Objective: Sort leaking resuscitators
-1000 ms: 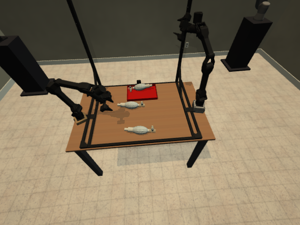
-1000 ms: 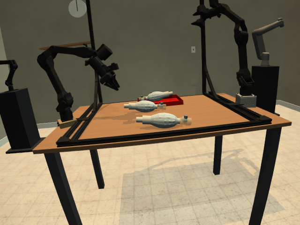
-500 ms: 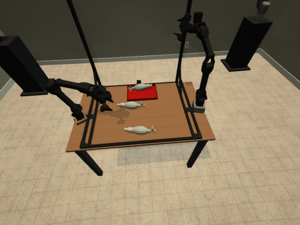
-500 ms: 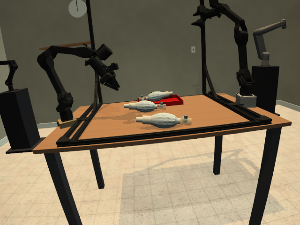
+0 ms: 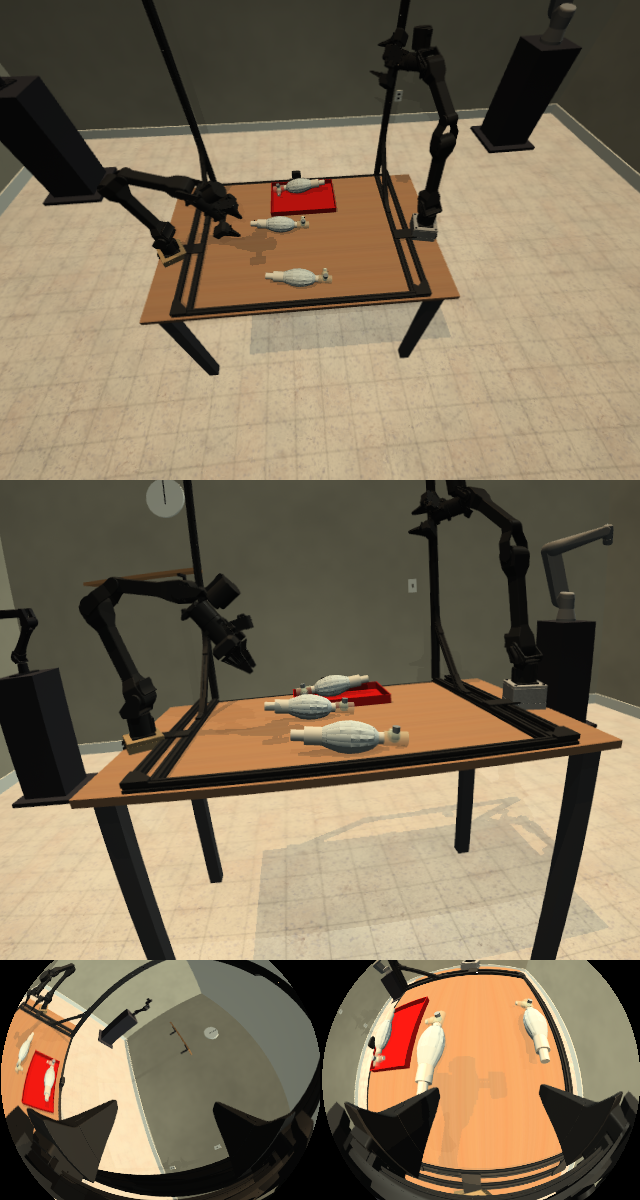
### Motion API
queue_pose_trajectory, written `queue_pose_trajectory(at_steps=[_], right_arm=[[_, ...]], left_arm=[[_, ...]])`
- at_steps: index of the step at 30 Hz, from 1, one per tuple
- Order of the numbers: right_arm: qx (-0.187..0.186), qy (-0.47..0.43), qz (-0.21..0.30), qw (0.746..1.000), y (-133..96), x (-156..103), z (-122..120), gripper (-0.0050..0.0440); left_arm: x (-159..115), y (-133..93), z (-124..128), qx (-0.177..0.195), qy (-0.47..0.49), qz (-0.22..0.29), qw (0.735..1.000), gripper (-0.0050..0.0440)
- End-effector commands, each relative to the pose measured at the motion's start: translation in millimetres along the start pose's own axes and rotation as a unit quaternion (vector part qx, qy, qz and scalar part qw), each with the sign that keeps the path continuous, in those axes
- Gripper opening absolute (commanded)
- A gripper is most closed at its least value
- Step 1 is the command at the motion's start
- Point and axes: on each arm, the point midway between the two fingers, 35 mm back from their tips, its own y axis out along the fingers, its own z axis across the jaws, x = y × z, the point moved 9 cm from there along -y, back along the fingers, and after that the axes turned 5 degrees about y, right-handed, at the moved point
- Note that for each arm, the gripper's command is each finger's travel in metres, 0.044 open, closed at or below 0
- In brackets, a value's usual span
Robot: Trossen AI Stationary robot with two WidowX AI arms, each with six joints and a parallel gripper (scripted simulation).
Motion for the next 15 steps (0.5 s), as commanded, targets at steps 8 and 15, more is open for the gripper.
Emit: queue_pose_trajectory(at_steps=[8,15], right_arm=[[0.001,0.0,-0.001,1.0,-0.5,0.2,0.2,0.044],[0.001,0.0,-0.001,1.0,-0.5,0.2,0.2,0.044]], left_arm=[[-1.0,9.8,5.9,0.011,0.01,0.001,1.0,0.0409],[0.5,57.1,38.6,0.084,0.075,0.0,0.994,0.0409]])
